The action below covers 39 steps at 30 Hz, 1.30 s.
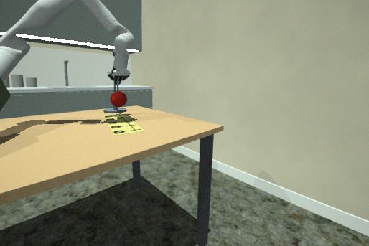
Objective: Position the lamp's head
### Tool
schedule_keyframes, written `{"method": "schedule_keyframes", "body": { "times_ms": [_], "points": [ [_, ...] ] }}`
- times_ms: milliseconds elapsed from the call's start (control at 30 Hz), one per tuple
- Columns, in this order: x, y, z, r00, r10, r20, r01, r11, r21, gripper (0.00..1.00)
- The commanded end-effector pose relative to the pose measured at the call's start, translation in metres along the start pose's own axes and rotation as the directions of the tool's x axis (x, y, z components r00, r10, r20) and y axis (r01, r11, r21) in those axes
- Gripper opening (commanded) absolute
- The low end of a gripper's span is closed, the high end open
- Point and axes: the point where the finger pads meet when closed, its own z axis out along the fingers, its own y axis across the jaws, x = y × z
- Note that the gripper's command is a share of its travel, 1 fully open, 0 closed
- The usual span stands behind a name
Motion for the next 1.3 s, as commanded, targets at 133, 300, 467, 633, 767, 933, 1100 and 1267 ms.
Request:
{"method": "schedule_keyframes", "body": {
  "times_ms": [133,300,467,633,767,933,1100,1267],
  "points": [
    [0.0083,-0.0033,0.0015,1.000,0.003,-0.005,-0.003,1.000,0.002,0.00],
    [0.0097,-0.0037,0.0018,1.000,0.003,-0.005,-0.003,1.000,0.001,0.00],
    [0.0112,-0.0042,0.0022,1.000,0.003,-0.005,-0.003,1.000,0.001,0.00],
    [0.0103,-0.0041,0.0019,1.000,0.003,-0.004,-0.003,1.000,0.001,1.00],
    [0.0091,-0.0040,0.0015,1.000,0.002,-0.002,-0.002,1.000,0.001,1.00],
    [0.0076,-0.0038,0.0010,1.000,0.001,0.000,-0.001,1.000,0.001,1.00],
    [0.0067,-0.0037,0.0008,1.000,0.000,0.002,0.000,1.000,0.001,1.00],
    [0.0067,-0.0037,0.0008,1.000,0.000,0.002,0.000,1.000,0.001,1.00]
  ]
}}
